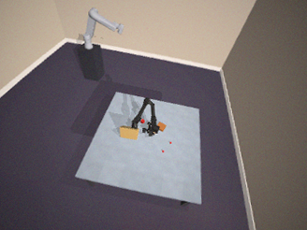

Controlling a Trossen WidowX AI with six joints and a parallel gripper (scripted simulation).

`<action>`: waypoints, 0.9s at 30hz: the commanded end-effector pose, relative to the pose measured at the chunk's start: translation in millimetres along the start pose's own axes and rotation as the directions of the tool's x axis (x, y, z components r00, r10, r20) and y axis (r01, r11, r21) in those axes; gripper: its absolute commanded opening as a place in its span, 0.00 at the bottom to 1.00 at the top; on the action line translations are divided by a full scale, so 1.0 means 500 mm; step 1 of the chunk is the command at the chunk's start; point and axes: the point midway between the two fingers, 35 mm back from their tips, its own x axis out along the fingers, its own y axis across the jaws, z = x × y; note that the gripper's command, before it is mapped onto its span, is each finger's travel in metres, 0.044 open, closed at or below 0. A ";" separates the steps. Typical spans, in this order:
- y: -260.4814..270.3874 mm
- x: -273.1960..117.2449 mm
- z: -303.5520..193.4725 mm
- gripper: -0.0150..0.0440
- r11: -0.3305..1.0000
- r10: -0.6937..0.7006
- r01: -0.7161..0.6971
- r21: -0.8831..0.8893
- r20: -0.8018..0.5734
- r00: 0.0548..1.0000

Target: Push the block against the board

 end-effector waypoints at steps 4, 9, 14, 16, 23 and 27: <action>-0.001 0.002 -0.024 0.25 1.000 -0.002 0.002 0.006 -0.009 1.000; 0.001 0.002 -0.038 0.25 1.000 -0.002 0.002 0.007 -0.008 1.000; 0.003 0.001 -0.053 0.25 1.000 -0.002 0.002 0.007 -0.007 1.000; 0.004 0.001 -0.058 0.25 1.000 -0.001 0.002 0.007 -0.007 1.000; 0.006 0.001 -0.078 0.25 1.000 -0.001 0.002 0.007 -0.006 1.000; 0.007 0.001 -0.086 0.25 1.000 -0.001 0.001 0.007 -0.005 1.000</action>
